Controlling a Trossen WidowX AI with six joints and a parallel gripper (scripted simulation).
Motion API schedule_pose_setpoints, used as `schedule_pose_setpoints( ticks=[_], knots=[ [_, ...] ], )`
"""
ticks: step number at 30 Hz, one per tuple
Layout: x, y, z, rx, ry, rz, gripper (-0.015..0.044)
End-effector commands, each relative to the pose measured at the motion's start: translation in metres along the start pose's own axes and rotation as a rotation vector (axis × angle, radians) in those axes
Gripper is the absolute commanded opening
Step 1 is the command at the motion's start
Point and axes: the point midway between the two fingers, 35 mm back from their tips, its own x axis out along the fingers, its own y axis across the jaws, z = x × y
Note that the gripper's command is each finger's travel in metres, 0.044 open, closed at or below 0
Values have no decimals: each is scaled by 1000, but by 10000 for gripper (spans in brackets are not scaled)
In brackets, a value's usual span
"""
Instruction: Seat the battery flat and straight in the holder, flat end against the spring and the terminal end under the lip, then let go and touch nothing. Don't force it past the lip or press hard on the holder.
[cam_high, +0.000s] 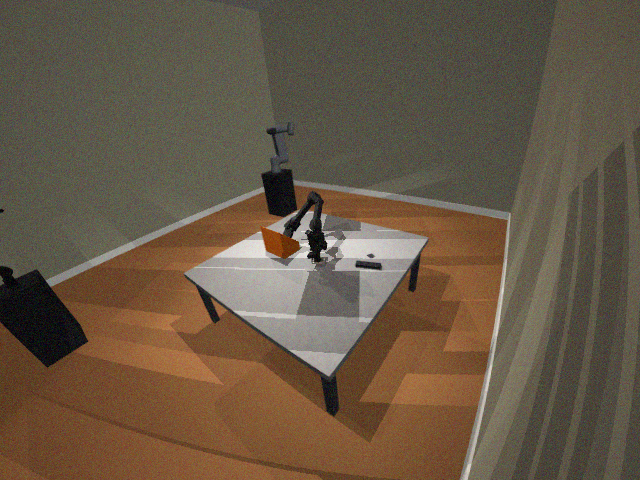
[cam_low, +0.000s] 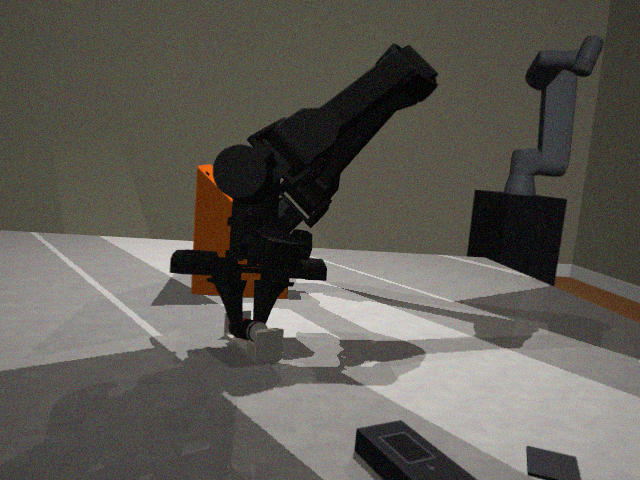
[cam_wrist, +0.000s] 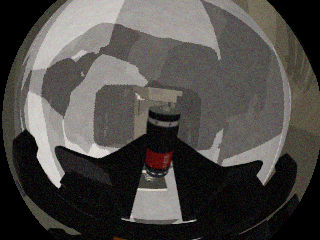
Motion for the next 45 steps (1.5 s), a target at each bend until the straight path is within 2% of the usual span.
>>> schedule_pose_setpoints(
  ticks=[1, 36, 45],
  knots=[
    [4, 1, -6, 2, 59, -3, 84],
    [4, 9, -1, -20, 317, -26, 84],
    [4, 9, -1, -21, 318, -32, 84]
  ],
)
